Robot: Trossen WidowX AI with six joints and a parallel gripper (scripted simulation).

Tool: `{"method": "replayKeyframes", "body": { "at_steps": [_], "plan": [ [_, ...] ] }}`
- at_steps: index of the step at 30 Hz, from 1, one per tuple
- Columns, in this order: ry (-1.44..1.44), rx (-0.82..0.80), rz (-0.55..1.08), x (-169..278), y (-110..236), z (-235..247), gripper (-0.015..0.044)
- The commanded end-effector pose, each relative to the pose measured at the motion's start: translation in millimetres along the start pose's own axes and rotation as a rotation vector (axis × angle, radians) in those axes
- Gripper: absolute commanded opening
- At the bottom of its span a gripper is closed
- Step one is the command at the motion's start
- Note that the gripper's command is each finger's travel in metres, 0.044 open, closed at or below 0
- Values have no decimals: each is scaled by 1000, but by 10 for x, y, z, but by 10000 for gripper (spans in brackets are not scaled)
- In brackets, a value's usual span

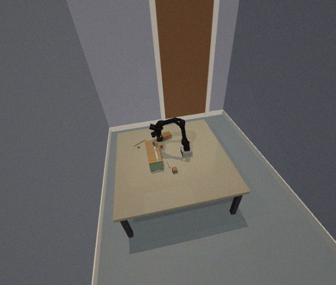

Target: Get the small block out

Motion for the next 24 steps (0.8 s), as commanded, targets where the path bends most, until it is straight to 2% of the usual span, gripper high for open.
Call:
{"method": "replayKeyframes", "body": {
  "at_steps": [1,24],
  "plan": [
    [-935,-114,-32,216,-55,-116,285],
    [-2309,-336,55,492,-44,-285,285]
  ]
}}
Point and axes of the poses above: the point midway between the two fingers, 35 mm back from their tips, its own y axis back along the fingers, its own z axis across the jaws, x = y × z, the point moved 10 cm from there along y, back along the fingers, and after that the axes turned 4 degrees about y, right-handed, at the moved point
